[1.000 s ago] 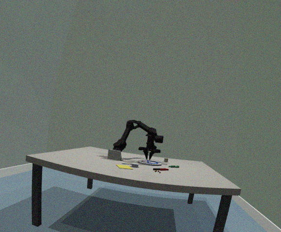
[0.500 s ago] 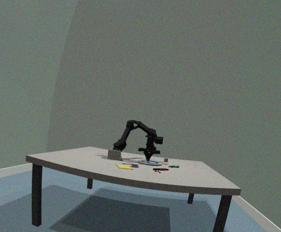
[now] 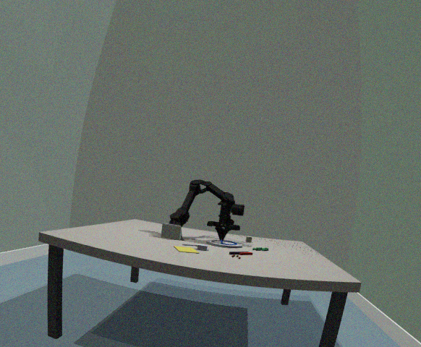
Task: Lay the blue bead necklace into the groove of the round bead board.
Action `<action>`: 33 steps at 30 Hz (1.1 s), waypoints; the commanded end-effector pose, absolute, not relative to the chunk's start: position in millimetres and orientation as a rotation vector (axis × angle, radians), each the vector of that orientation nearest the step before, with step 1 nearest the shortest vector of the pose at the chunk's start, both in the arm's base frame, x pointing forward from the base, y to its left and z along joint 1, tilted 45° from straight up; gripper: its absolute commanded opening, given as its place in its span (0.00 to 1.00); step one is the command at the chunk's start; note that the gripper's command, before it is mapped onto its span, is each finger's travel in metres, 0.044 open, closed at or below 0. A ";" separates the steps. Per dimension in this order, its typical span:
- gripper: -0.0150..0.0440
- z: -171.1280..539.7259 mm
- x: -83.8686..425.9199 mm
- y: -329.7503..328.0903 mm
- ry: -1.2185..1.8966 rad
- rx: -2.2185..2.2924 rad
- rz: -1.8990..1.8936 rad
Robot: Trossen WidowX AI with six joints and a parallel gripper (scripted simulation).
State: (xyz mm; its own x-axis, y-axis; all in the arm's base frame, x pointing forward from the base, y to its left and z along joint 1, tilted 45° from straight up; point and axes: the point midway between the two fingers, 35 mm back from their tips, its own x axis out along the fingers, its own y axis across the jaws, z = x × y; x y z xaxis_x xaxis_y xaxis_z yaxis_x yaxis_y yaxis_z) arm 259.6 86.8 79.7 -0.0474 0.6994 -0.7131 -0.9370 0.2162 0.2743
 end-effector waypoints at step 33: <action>0.25 81.0 255.0 90.6 0.888 -0.328 1.370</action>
State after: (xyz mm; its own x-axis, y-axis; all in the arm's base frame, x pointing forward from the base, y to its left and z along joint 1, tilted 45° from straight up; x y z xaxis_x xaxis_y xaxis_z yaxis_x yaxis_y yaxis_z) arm 258.0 86.7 83.8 -0.0421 0.6992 -0.7137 -0.9360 0.2222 0.2729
